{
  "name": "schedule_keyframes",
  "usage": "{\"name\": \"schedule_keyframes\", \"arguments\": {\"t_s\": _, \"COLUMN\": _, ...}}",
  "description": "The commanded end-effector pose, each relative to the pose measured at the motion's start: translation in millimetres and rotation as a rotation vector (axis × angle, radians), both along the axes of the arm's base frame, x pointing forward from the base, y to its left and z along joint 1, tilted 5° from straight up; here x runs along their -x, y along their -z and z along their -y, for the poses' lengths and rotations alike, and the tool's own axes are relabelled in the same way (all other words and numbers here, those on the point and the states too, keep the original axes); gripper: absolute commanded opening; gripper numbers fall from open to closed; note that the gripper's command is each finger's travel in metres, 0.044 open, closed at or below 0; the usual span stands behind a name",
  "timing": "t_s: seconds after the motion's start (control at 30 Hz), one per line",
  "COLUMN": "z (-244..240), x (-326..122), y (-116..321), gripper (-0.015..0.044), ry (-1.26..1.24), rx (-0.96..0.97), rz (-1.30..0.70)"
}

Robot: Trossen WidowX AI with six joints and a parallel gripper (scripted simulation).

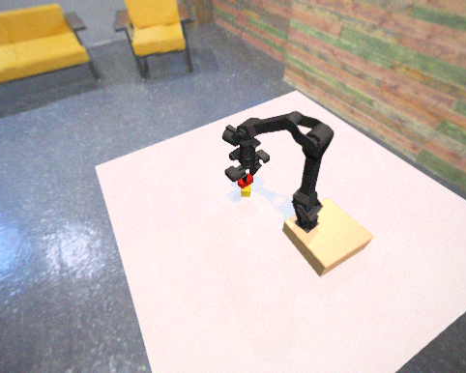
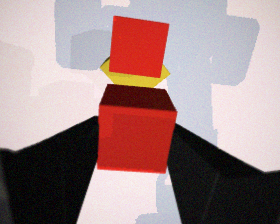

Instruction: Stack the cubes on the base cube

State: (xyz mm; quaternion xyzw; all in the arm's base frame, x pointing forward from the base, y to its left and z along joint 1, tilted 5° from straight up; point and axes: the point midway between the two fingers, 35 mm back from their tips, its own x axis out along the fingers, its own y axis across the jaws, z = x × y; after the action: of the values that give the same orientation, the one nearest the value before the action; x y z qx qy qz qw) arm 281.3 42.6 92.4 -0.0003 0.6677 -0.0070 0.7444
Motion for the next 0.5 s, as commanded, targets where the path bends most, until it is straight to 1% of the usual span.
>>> {"name": "schedule_keyframes", "arguments": {"t_s": 0.0, "z": 0.7, "x": 2.3, "y": 14.6, "gripper": 0.0105, "ry": 0.023, "rx": -0.008, "rz": -0.02}}
{"name": "schedule_keyframes", "arguments": {"t_s": 0.47, "z": 0.9, "x": 1.3, "y": 24.4, "gripper": 0.0105, "ry": 0.021, "rx": -0.007, "rz": -0.019}}
